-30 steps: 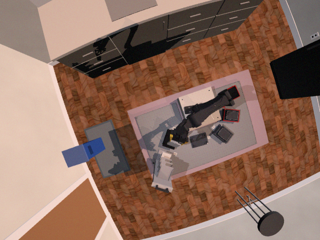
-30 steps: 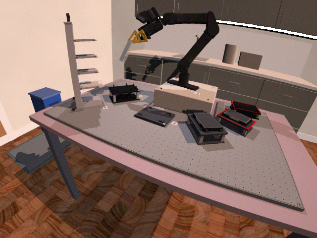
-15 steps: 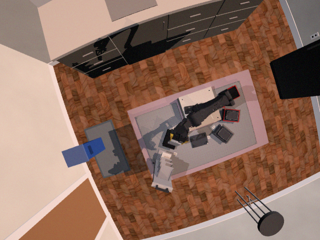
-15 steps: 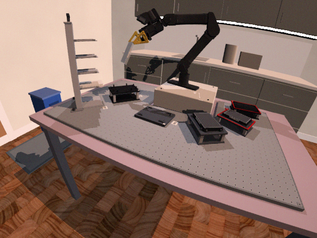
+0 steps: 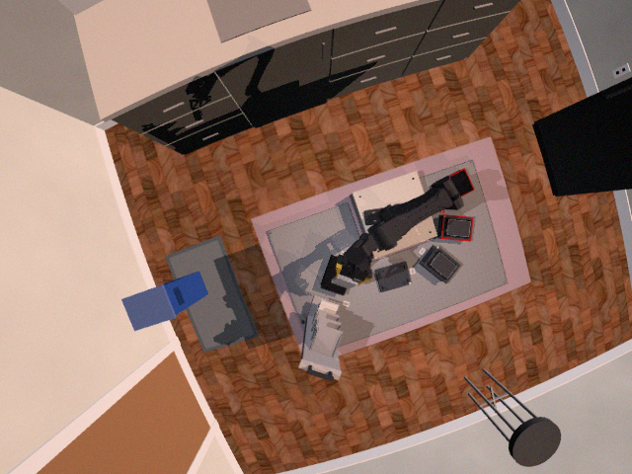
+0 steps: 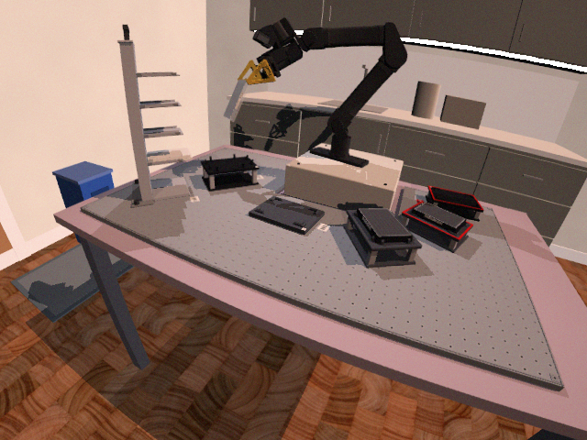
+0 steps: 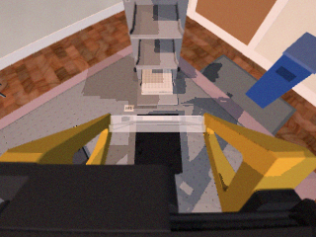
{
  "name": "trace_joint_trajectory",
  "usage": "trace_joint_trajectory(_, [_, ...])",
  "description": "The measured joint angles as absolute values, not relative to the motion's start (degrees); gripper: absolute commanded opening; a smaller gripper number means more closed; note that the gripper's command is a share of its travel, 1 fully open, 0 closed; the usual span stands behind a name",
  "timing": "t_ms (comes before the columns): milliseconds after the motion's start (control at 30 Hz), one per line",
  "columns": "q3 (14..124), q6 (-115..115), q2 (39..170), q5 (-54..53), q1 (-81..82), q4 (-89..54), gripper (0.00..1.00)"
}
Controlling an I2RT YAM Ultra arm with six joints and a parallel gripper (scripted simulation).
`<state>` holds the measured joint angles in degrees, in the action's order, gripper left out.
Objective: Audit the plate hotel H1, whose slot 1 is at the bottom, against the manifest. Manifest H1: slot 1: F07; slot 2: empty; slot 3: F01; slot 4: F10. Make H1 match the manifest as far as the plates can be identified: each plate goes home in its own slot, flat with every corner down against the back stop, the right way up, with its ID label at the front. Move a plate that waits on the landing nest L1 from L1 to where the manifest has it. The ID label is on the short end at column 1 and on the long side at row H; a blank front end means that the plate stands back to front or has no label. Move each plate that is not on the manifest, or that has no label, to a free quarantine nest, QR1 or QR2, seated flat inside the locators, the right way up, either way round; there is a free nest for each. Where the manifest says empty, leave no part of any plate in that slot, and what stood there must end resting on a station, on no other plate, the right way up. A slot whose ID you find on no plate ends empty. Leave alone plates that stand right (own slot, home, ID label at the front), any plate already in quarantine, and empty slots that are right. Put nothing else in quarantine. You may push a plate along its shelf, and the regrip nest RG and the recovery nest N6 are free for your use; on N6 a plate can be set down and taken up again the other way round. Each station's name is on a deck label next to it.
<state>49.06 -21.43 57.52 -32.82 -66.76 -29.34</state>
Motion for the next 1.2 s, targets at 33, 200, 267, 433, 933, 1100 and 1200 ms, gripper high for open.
trace_joint_trajectory(33, [48.9,-21.4,57.5,-32.8,-66.8,-29.2,0.86])
trace_joint_trajectory(200, [48.4,-21.4,57.5,-32.8,-66.8,-28.8,0.86])
trace_joint_trajectory(267, [48.4,-21.4,57.5,-32.8,-66.8,-28.6,0.86])
trace_joint_trajectory(433, [47.7,-21.4,57.3,-32.8,-66.8,-28.1,0.86])
trace_joint_trajectory(933, [46.2,-21.4,57.1,-32.8,-66.8,-26.7,0.86])
trace_joint_trajectory(1100, [45.6,-21.4,57.1,-32.8,-66.8,-26.2,0.86])
trace_joint_trajectory(1200, [45.3,-21.4,57.1,-32.8,-66.8,-25.9,0.86])
